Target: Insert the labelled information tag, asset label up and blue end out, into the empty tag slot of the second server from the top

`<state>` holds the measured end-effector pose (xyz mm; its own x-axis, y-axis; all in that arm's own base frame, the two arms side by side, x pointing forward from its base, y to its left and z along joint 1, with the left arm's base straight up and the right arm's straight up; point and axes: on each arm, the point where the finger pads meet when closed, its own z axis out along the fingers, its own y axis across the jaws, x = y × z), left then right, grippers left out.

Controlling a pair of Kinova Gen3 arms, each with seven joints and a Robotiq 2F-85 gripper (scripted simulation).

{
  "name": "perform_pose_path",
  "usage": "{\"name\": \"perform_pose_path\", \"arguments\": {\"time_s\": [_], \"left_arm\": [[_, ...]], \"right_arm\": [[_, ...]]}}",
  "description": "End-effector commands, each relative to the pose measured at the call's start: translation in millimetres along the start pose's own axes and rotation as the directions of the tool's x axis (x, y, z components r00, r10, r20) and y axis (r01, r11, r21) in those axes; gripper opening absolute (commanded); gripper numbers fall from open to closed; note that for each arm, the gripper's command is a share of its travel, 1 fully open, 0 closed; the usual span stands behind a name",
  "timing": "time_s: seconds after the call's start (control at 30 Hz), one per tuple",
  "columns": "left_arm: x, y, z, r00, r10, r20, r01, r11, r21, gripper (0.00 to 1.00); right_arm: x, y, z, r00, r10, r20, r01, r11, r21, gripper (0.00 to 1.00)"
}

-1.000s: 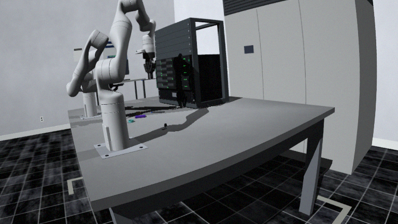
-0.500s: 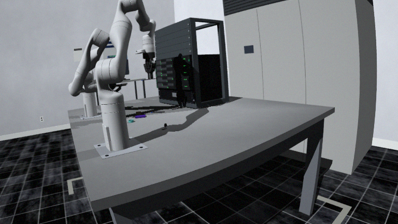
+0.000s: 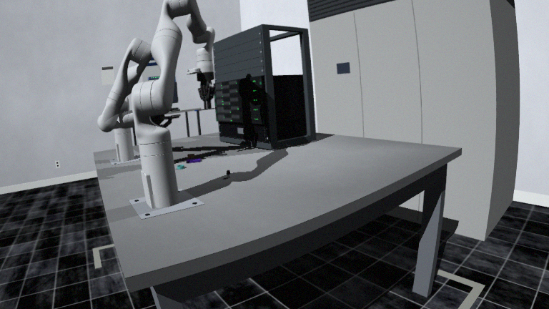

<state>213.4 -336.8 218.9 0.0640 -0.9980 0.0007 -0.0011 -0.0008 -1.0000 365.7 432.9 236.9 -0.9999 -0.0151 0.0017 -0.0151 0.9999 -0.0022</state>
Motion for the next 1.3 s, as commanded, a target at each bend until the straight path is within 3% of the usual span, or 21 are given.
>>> {"name": "perform_pose_path", "arguments": {"time_s": [0.0,0.33,1.27], "left_arm": [[10.0,-0.3,3.3,1.000,-0.001,0.000,0.001,1.000,0.000,0.263],[30.0,-0.2,9.9,1.000,-0.001,0.000,0.001,1.000,0.000,0.263],[31.6,-0.5,44.5,1.000,-0.002,0.001,0.002,1.000,0.000,0.263]], "right_arm": [[-0.2,0.3,-1.4,1.000,0.000,0.002,0.000,1.000,-0.002,0.192],[-0.2,0.3,-1.4,1.000,0.000,0.002,0.000,1.000,-0.002,0.192],[-0.2,0.3,-1.4,1.000,0.000,0.002,0.000,1.000,-0.002,0.192]]}}
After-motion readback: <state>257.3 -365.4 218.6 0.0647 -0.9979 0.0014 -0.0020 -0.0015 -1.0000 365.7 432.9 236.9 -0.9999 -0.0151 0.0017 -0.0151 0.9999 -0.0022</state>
